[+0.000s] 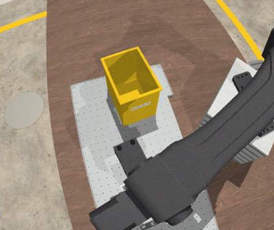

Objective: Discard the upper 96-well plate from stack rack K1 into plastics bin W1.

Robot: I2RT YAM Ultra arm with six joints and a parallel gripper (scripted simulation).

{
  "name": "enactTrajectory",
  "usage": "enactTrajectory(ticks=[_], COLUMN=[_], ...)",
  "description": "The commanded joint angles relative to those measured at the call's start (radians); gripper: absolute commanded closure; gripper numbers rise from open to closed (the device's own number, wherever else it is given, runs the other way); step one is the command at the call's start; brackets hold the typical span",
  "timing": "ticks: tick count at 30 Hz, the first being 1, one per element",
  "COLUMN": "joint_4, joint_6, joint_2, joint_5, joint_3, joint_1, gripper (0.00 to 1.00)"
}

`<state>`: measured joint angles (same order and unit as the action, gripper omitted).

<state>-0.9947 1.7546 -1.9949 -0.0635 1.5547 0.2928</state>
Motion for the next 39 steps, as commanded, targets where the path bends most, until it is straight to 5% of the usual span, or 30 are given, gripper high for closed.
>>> enactTrajectory(ticks=[1,19,39], joint_4=[0.021,0.022,0.123], joint_6=[0.027,0.027,0.031], joint_2=[0.015,0.015,-0.030], joint_5=[0.020,0.020,0.021], joint_3=[-0.028,-0.028,-0.084], joint_1=[0.005,0.005,0.009], gripper=[0.00,0.00,0.00])
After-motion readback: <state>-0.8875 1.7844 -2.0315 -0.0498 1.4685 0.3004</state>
